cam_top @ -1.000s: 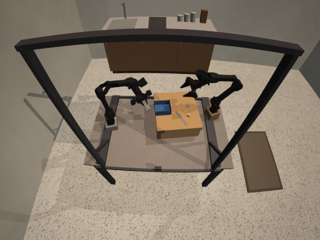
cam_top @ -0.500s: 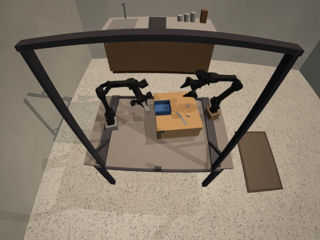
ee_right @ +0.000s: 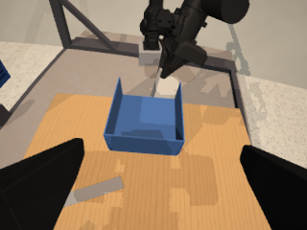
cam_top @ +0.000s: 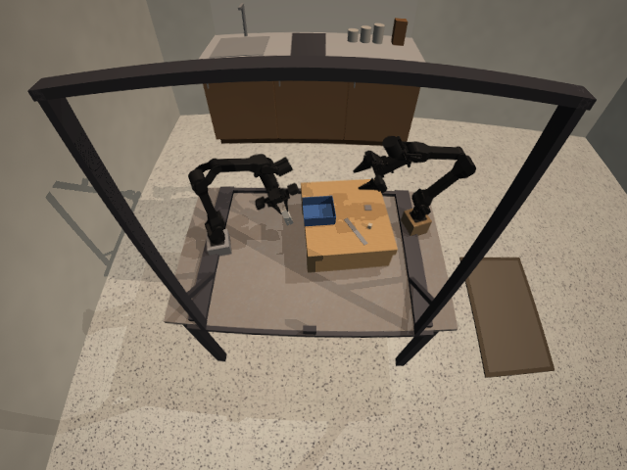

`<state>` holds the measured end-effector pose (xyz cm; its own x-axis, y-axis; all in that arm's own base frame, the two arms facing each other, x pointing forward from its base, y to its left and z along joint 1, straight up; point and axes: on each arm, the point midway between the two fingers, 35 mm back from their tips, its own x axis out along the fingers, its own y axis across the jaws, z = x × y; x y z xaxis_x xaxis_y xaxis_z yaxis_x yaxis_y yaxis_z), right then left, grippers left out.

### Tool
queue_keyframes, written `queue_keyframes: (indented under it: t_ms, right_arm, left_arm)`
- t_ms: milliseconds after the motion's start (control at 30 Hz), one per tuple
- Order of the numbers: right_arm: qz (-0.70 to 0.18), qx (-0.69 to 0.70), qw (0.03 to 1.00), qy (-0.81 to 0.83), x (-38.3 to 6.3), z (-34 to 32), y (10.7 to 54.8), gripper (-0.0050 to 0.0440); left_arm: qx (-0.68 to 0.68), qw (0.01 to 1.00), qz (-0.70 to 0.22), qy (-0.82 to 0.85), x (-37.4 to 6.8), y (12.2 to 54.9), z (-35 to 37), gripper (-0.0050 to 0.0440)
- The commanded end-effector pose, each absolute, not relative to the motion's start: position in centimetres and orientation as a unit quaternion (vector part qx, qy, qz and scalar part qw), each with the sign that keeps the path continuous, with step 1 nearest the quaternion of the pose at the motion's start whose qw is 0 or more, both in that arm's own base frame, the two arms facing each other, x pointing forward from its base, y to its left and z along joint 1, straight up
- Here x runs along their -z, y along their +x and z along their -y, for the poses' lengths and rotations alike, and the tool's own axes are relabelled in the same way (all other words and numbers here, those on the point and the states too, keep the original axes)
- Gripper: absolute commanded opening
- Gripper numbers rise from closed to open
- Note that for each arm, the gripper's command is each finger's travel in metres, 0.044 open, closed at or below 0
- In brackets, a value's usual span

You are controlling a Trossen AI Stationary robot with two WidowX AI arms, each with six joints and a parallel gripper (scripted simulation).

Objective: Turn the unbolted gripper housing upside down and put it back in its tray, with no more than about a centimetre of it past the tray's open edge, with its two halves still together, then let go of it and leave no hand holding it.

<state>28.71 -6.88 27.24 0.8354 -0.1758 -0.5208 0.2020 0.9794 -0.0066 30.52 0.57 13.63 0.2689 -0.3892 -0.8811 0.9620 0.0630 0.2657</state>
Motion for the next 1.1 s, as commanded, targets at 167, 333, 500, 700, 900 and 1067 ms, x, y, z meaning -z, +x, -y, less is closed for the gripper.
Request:
queue_keyframes:
  t_ms: [167,333,500,700,900,1067]
  right_arm:
    - [-0.26,0.098,0.96,0.026,-27.9,6.8,28.7,0.044]
    - [-0.26,0.098,0.96,0.026,-27.9,6.8,28.7,0.044]
    - [-0.26,0.098,0.96,0.026,-27.9,6.8,28.7,0.044]
    - [-0.26,0.098,0.96,0.026,-27.9,6.8,28.7,0.044]
    - [-0.26,0.098,0.96,0.026,-27.9,6.8,28.7,0.044]
    - [-0.26,0.098,0.96,0.026,-27.9,6.8,28.7,0.044]
  left_arm:
    - [0.523,0.648,-0.311,0.459,-14.2,30.6,0.0,0.0119]
    - [0.532,0.641,-0.313,0.456,-14.1,30.4,0.3,0.0119]
    - [0.543,0.633,-0.317,0.452,-14.0,30.1,0.7,0.0119]
    - [0.553,0.626,-0.319,0.449,-14.0,29.8,1.0,0.0119]
    - [0.567,0.614,-0.323,0.444,-13.9,29.5,1.5,0.0119]
    - [0.578,0.605,-0.326,0.439,-13.9,29.1,1.8,0.0119]
